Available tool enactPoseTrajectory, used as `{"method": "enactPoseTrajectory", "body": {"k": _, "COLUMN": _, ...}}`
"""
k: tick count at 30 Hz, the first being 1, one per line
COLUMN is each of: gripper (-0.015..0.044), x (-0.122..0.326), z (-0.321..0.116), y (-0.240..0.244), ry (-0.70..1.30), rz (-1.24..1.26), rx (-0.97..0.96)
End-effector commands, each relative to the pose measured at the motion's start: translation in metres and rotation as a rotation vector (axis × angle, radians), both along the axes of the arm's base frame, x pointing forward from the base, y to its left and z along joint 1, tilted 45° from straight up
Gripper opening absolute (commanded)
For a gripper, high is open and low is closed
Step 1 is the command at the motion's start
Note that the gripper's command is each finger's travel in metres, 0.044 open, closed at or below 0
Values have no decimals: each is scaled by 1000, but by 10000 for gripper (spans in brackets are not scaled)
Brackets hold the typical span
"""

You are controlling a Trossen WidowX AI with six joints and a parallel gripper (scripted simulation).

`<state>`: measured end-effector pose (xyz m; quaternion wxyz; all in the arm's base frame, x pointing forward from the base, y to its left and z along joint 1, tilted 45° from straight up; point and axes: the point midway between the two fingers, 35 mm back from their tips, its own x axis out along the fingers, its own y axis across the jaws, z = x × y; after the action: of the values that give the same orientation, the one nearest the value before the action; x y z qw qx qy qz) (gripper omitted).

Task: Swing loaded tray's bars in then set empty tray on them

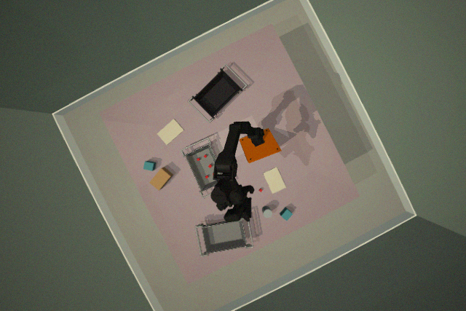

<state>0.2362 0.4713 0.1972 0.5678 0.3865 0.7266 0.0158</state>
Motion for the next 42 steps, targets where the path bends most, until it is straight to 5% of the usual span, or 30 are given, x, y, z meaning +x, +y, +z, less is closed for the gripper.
{"method": "enactPoseTrajectory", "body": {"k": 1, "gripper": 84, "x": 33, "z": -48, "y": -23, "ry": -60, "rz": -11, "rx": -155}}
{"method": "enactPoseTrajectory", "body": {"k": 14, "gripper": 84, "x": 120, "z": -201, "y": -157, "ry": -159, "rz": 151, "rx": -784}}
{"method": "enactPoseTrajectory", "body": {"k": 25, "gripper": 84, "x": 141, "z": -290, "y": -306, "ry": 11, "rz": 569, "rx": -1292}}
{"method": "enactPoseTrajectory", "body": {"k": 42, "gripper": 84, "x": 142, "z": -313, "y": -332, "ry": 29, "rz": 602, "rx": -1316}}
